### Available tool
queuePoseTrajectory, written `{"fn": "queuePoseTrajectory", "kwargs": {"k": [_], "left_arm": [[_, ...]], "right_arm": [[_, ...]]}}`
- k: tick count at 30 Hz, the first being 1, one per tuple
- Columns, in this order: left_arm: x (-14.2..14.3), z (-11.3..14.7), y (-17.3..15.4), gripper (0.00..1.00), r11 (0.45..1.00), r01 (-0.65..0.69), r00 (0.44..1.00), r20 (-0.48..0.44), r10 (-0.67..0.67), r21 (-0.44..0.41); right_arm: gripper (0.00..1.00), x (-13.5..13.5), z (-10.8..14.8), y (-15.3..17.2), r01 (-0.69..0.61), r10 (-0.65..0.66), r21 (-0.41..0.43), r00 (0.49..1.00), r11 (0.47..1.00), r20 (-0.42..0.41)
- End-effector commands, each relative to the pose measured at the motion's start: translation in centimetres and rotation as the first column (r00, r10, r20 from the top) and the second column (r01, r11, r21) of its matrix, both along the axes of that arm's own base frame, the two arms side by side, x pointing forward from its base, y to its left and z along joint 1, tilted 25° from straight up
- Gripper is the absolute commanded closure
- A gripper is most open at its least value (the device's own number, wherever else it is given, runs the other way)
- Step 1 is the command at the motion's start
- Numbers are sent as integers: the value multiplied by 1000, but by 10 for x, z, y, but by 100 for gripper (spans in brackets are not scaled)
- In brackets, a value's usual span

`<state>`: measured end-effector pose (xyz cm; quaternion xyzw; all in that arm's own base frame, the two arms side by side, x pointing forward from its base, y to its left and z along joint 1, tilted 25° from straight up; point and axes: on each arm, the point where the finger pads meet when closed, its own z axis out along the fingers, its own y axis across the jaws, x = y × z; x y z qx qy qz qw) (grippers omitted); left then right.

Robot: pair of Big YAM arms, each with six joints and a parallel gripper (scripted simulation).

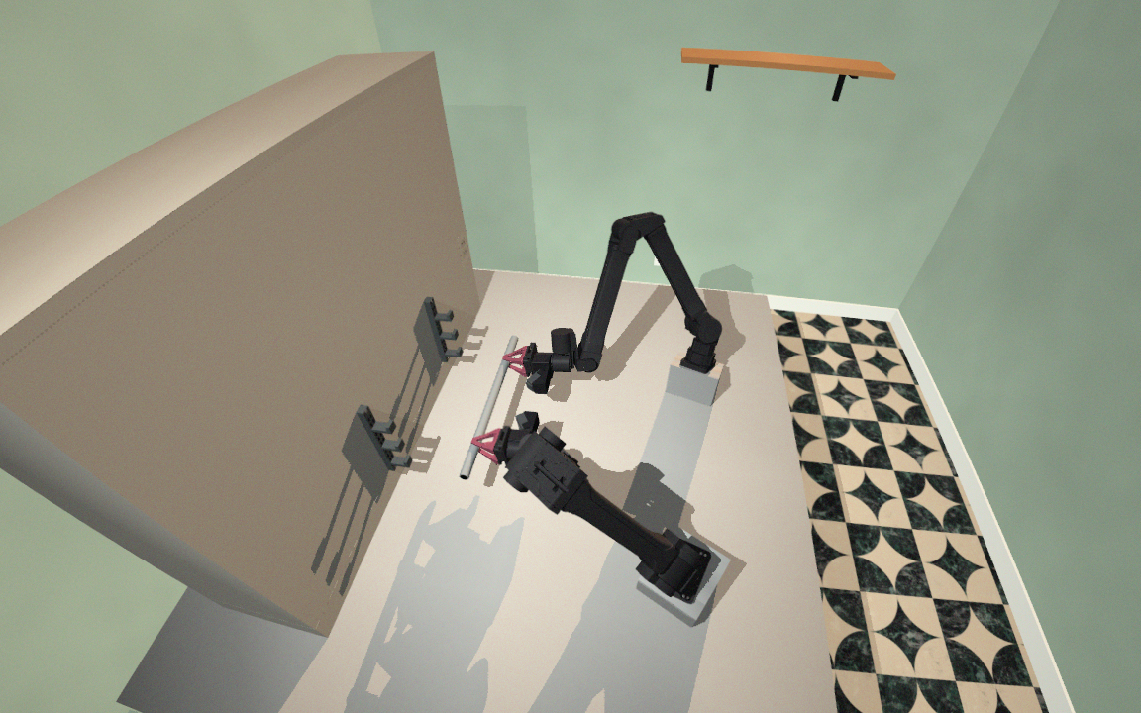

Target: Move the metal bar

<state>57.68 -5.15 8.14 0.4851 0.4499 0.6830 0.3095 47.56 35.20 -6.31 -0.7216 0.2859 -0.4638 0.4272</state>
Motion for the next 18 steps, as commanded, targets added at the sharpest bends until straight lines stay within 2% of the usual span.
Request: {"fn": "queuePoseTrajectory", "kwargs": {"k": [1, 18], "left_arm": [[1, 52, -12, 100, 1000, 8, 993, 119, -8, 3], [-22, 47, -20, 100, 1000, 8, 993, 119, -8, 3]], "right_arm": [[100, 9, 46, 12, 0, -5, 61, 996, 998, 91], [100, -14, 48, 2, 0, -5, 61, 996, 998, 91]]}}
